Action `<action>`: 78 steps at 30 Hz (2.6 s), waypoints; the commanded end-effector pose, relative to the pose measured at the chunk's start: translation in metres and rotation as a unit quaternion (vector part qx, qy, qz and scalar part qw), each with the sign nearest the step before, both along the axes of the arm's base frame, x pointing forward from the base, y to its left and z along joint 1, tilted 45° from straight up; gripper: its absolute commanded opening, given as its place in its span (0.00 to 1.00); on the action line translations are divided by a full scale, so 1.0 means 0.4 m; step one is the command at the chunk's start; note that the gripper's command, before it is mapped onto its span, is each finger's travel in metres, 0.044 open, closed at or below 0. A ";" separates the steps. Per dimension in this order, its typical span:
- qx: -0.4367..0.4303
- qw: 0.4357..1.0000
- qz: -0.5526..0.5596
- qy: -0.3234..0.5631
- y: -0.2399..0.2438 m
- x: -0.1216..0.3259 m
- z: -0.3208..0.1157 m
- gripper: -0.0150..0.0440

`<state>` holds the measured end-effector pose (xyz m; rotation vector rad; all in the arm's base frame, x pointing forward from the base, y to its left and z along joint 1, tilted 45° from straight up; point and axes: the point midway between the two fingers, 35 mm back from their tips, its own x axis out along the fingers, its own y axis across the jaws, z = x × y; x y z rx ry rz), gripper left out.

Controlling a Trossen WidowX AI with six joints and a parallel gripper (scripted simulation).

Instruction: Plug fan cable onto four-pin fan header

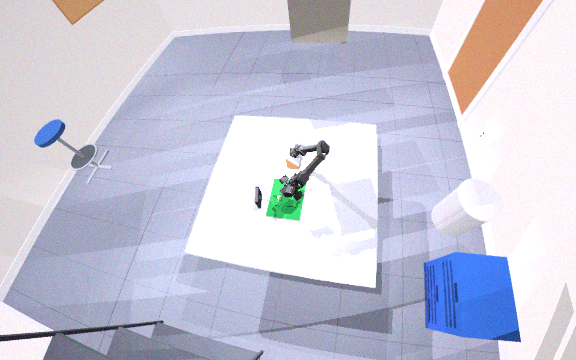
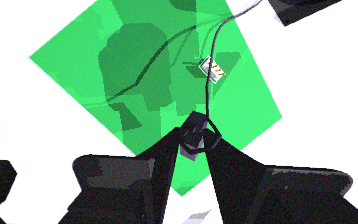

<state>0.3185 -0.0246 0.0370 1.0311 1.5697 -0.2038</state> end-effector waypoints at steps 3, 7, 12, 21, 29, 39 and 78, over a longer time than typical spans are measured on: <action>-0.047 0.999 -0.003 -0.004 0.008 -0.005 -0.017 0.25; -0.073 0.997 -0.005 -0.008 0.012 -0.006 -0.026 0.25; -0.105 0.994 -0.011 -0.015 0.016 -0.006 -0.036 0.25; -0.159 0.986 -0.025 -0.033 0.021 -0.005 -0.049 0.25; -0.203 0.977 -0.043 -0.054 0.026 -0.003 -0.055 0.25; -0.251 0.961 -0.071 -0.088 0.031 0.000 -0.056 0.25; -0.351 0.869 -0.232 -0.261 0.057 -0.007 0.007 0.25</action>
